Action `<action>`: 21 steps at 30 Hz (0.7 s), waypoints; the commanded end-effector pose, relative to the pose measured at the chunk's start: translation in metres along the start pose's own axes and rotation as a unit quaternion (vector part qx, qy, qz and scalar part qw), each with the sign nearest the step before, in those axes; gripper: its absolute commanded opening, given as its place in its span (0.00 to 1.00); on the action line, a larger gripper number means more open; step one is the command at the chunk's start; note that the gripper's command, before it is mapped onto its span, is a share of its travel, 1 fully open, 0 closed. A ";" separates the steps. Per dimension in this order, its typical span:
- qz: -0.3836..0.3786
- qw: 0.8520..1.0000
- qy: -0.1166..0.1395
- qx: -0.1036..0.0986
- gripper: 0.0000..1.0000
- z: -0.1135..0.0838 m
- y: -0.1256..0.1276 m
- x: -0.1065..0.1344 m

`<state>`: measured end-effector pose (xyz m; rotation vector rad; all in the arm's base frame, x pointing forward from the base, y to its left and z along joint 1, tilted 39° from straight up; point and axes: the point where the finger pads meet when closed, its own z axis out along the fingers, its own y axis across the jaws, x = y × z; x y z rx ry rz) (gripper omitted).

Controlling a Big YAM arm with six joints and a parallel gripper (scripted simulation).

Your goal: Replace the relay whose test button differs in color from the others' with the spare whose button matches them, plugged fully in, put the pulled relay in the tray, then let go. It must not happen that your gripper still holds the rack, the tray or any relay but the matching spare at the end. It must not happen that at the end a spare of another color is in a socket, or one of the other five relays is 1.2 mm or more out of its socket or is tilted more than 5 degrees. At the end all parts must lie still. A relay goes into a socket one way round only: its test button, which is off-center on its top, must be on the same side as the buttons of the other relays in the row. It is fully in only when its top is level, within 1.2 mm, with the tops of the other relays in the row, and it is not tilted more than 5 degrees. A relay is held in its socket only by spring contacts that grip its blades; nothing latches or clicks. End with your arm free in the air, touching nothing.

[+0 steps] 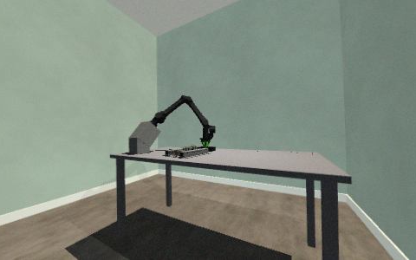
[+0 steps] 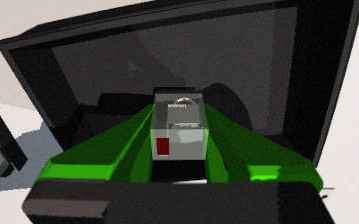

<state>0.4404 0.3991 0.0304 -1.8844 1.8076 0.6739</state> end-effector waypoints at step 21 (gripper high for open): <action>-0.010 1.000 -0.015 0.021 0.00 -0.006 -0.014 -0.019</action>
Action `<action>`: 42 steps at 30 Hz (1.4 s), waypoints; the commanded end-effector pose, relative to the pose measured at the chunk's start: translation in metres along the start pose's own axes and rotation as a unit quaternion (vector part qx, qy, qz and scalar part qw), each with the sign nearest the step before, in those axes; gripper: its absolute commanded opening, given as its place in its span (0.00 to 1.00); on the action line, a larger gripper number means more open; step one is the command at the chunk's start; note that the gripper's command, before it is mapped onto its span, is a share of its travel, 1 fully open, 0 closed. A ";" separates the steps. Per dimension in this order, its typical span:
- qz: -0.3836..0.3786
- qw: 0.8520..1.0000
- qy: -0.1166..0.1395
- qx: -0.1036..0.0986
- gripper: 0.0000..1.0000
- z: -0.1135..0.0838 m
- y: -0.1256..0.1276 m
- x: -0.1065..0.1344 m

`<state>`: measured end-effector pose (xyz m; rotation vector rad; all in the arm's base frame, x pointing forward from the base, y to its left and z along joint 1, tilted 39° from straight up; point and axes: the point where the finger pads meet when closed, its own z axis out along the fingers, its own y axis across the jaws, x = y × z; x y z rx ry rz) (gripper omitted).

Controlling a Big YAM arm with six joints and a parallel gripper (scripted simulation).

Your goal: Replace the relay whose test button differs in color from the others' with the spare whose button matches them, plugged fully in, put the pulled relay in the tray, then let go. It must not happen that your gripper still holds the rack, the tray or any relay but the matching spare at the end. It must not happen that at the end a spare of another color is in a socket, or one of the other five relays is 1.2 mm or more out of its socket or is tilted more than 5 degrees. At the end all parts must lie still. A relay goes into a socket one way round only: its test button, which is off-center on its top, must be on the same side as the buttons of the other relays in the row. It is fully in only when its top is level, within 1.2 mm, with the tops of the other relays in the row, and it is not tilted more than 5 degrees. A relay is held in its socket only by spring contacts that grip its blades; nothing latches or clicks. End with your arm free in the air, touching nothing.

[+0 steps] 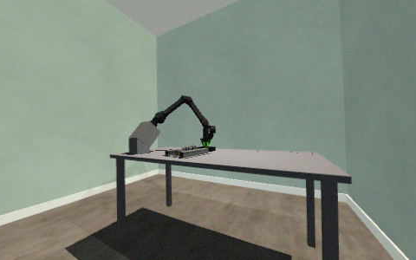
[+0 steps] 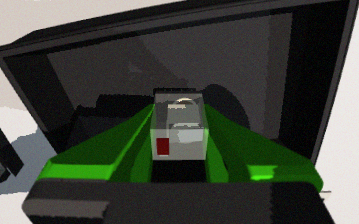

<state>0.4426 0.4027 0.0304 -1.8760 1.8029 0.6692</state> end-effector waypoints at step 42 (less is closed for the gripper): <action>-0.012 1.000 -0.013 0.017 0.00 -0.005 -0.013 -0.022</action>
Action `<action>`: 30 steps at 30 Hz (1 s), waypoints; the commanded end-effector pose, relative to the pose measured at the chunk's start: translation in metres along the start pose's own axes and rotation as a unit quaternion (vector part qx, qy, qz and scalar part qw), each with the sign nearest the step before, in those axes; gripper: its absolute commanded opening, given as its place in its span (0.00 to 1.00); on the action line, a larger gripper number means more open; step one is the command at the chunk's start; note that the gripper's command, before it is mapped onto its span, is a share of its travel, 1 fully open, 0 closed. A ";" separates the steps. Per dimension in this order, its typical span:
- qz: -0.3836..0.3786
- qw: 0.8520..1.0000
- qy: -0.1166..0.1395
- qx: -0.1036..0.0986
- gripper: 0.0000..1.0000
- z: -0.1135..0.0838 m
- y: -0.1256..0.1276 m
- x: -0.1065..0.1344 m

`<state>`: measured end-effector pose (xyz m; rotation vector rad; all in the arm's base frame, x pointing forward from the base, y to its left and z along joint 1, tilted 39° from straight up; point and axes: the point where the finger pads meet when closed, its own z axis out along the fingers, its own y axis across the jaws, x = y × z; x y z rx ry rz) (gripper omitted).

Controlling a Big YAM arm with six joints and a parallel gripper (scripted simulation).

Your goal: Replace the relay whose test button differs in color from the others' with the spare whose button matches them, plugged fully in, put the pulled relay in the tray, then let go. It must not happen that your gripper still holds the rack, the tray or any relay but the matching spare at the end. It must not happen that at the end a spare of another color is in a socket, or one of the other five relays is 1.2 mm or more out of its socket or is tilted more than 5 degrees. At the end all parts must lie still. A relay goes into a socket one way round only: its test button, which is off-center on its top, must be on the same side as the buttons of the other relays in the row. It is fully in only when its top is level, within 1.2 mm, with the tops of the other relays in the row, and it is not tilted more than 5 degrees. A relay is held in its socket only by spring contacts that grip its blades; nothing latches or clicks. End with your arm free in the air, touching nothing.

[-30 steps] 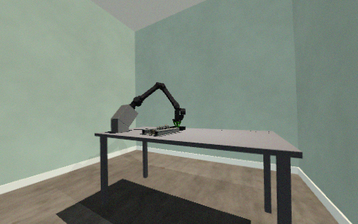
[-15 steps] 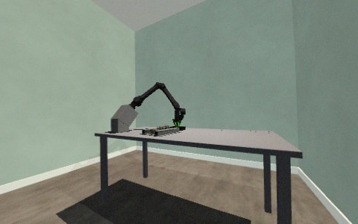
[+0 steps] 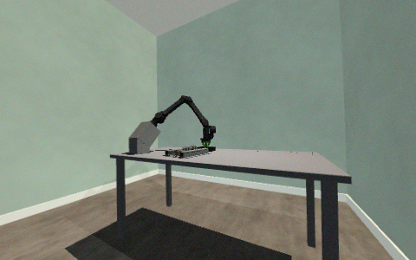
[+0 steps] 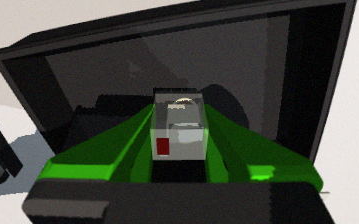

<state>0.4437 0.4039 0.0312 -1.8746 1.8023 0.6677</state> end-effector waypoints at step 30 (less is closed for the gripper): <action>-0.007 1.000 -0.012 0.017 0.00 -0.008 -0.013 -0.016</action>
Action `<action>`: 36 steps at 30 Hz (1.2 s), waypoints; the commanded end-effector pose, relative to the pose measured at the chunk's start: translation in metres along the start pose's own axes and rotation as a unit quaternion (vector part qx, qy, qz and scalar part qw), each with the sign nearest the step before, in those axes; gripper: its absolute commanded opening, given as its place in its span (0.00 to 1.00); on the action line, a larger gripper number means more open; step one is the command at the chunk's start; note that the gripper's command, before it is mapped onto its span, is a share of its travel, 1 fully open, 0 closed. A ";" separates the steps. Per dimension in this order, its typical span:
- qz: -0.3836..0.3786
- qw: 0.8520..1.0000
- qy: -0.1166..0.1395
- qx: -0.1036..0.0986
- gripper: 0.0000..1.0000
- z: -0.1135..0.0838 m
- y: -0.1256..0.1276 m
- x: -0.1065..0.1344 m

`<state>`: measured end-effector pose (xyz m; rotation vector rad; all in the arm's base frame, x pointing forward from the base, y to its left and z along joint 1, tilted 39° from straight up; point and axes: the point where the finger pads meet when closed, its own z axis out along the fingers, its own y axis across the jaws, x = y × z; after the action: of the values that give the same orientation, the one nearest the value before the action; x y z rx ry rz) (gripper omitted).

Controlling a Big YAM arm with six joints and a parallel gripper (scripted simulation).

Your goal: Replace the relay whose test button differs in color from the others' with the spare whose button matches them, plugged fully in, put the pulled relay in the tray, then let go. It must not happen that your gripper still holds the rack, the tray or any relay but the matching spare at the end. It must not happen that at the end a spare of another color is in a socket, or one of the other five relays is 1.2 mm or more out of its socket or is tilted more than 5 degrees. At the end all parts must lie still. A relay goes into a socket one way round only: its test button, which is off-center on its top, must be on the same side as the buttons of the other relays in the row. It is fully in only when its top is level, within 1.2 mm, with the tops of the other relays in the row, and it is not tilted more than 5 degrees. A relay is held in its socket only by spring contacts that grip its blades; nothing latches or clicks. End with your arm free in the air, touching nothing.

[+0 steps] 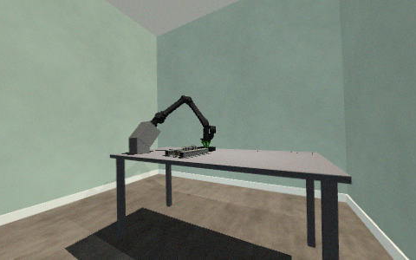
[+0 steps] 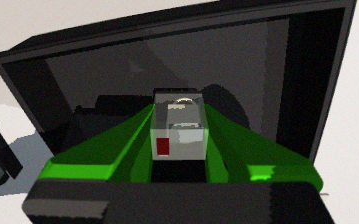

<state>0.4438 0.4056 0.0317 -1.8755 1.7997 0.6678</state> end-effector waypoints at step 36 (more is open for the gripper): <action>-0.007 1.000 -0.011 0.017 0.59 -0.009 -0.013 -0.014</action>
<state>0.4439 0.4056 0.0317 -1.8754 1.7997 0.6677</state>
